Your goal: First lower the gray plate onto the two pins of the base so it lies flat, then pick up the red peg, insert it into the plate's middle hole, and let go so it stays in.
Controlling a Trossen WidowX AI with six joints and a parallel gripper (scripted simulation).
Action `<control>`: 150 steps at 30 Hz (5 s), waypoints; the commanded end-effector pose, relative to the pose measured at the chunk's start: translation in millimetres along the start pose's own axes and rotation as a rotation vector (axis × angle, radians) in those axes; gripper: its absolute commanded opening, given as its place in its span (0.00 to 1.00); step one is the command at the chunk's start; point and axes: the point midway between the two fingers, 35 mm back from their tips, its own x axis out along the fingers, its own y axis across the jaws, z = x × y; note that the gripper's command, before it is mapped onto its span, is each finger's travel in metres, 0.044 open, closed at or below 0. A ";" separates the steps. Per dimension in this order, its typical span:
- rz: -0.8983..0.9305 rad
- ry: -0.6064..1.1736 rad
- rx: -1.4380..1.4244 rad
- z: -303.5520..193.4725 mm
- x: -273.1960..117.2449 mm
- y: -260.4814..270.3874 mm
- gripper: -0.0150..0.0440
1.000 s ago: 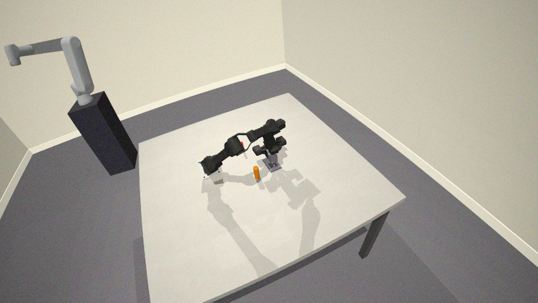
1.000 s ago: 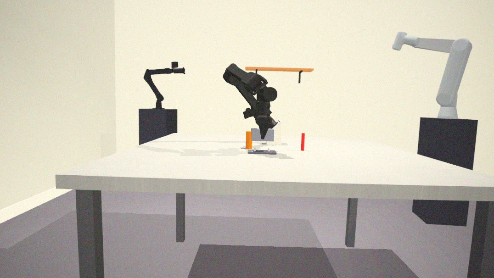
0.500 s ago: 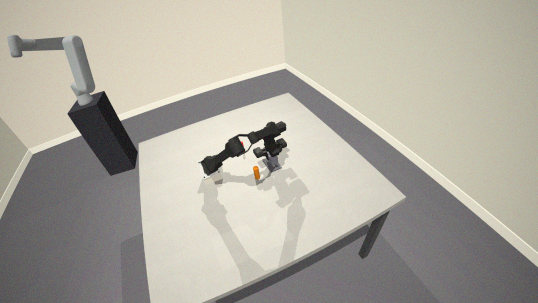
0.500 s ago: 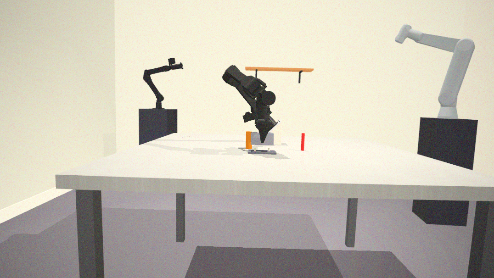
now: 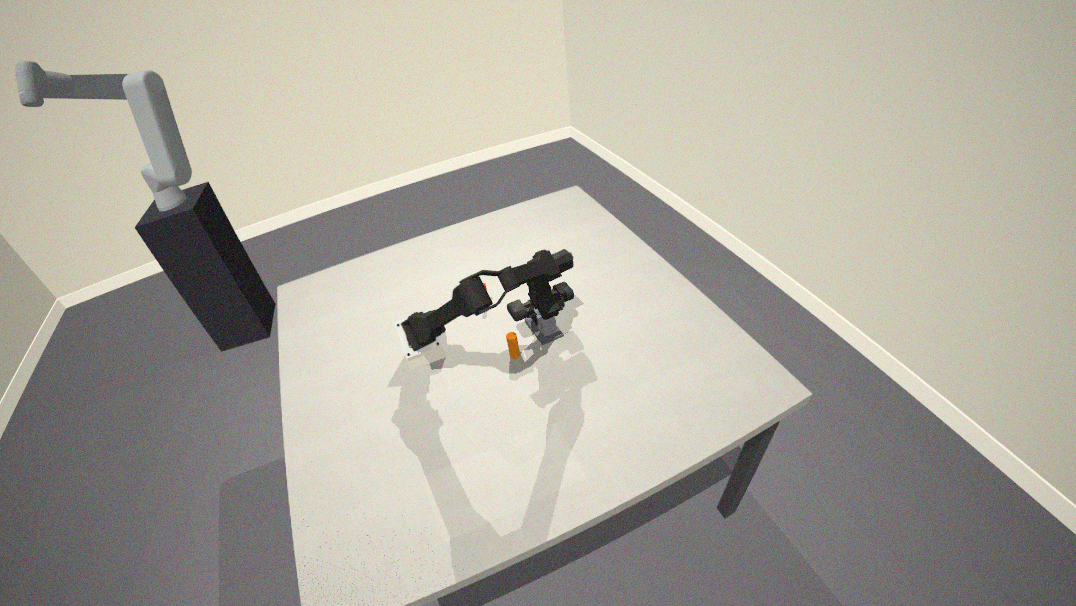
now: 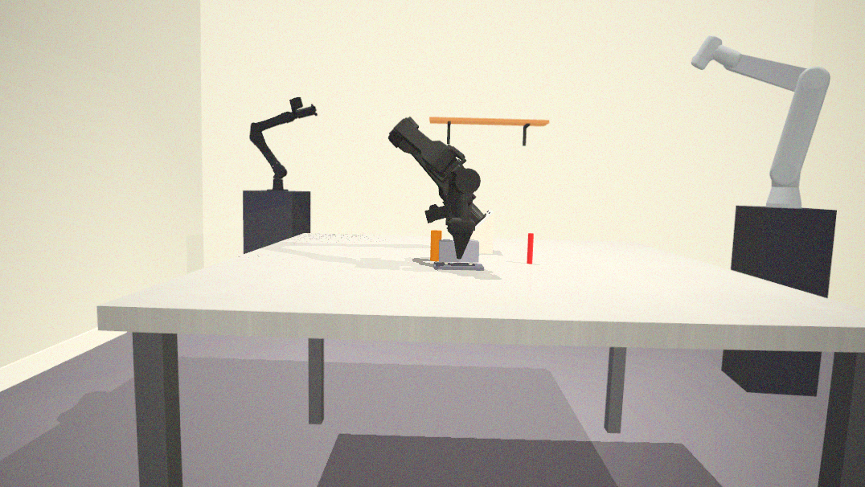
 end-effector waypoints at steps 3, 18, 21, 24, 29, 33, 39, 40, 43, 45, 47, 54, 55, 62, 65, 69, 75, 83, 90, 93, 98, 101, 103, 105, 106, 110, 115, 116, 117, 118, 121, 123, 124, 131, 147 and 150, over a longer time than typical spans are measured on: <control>0.001 0.000 0.000 -0.1 -0.7 0.1 0.25; 0.001 0.000 0.000 -0.1 -0.7 0.1 0.79; 0.001 0.000 0.000 -0.1 -0.7 0.1 0.92; 0.001 0.000 0.000 -0.1 -0.7 0.1 1.00; 0.001 0.000 0.000 -0.1 -0.7 0.1 1.00; 0.001 0.006 -0.003 -2.6 -41.1 5.7 1.00; -0.003 0.000 -0.007 -1.9 -117.2 0.7 1.00; -0.003 0.000 -0.006 -2.2 -117.2 2.5 1.00; -0.003 0.000 -0.006 -2.8 -117.2 6.1 1.00; -0.003 0.000 -0.006 -2.8 -117.2 6.1 1.00; -0.002 0.001 -0.012 -5.7 -117.5 5.6 1.00; 0.004 0.030 -0.220 -109.1 -124.4 -32.5 1.00; 0.004 0.030 -0.251 -123.2 -124.7 -41.0 1.00; -0.003 0.012 -0.431 -193.5 -119.7 -102.4 1.00; -0.003 0.012 -0.431 -193.5 -119.7 -102.4 1.00; -0.003 0.011 -0.431 -196.0 -102.8 -104.0 1.00; -0.003 0.011 -0.430 -197.8 -86.2 -106.5 1.00; -0.003 0.010 -0.430 -197.8 -70.8 -106.6 1.00; -0.003 0.011 -0.430 -198.3 -60.6 -105.9 1.00; -0.003 0.010 -0.430 -198.5 -55.7 -105.7 1.00; -0.003 0.010 -0.430 -198.6 -47.4 -105.5 1.00; -0.003 0.010 -0.430 -198.6 -42.5 -105.5 1.00; -0.003 0.010 -0.430 -198.6 -39.2 -105.5 1.00; -0.003 0.010 -0.430 -198.5 -35.9 -105.6 1.00; -0.003 0.010 -0.430 -198.5 -34.2 -105.7 1.00; -0.003 0.009 -0.430 -198.3 -27.7 -106.0 1.00; -0.003 0.008 -0.429 -197.9 -19.6 -106.5 1.00; -0.003 0.008 -0.429 -197.8 -18.0 -106.7 1.00; -0.003 0.008 -0.429 -197.7 -16.7 -106.8 1.00; -0.003 0.008 -0.429 -197.7 -16.0 -106.9 1.00; -0.003 0.008 -0.429 -197.6 -15.7 -106.9 0.91; -0.003 0.008 -0.429 -197.6 -15.7 -106.9 0.82; -0.003 0.008 -0.429 -197.6 -15.7 -106.9 0.78; -0.003 0.008 -0.429 -197.6 -15.7 -106.9 0.47; -0.003 0.009 -0.430 -198.2 -20.5 -106.1 0.25; -0.002 0.010 -0.430 -199.0 -28.5 -104.9 0.25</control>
